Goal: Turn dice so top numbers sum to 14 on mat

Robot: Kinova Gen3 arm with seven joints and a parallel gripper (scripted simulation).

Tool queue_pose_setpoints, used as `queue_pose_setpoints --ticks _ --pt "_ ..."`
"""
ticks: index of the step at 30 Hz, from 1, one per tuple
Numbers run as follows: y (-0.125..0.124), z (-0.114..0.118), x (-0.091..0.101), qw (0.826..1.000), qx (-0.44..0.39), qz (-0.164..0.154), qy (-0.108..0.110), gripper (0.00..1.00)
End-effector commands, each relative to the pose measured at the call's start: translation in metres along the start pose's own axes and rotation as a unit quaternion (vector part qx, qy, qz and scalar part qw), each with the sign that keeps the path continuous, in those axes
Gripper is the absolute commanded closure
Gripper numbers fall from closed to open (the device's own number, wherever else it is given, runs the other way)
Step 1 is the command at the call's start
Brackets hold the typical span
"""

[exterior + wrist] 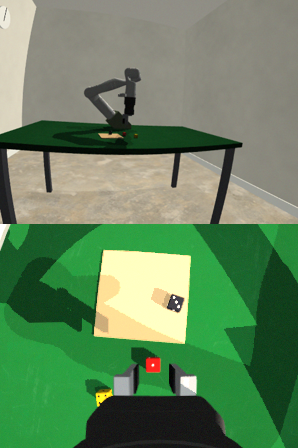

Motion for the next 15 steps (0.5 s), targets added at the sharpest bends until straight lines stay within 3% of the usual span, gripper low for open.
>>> queue_pose_setpoints --ticks 1,15 --pt "0.0002 -0.0003 0.0008 1.000 0.000 0.000 -0.001 0.30" --pt "0.0002 -0.0003 -0.0017 1.000 0.000 -0.001 -0.001 0.30"
Point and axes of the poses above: the point where the finger pads meet when closed, its own x axis back along the fingers, its own z axis across the jaws, y = z × x, the point moved 5 cm from there along x, back along the fingers
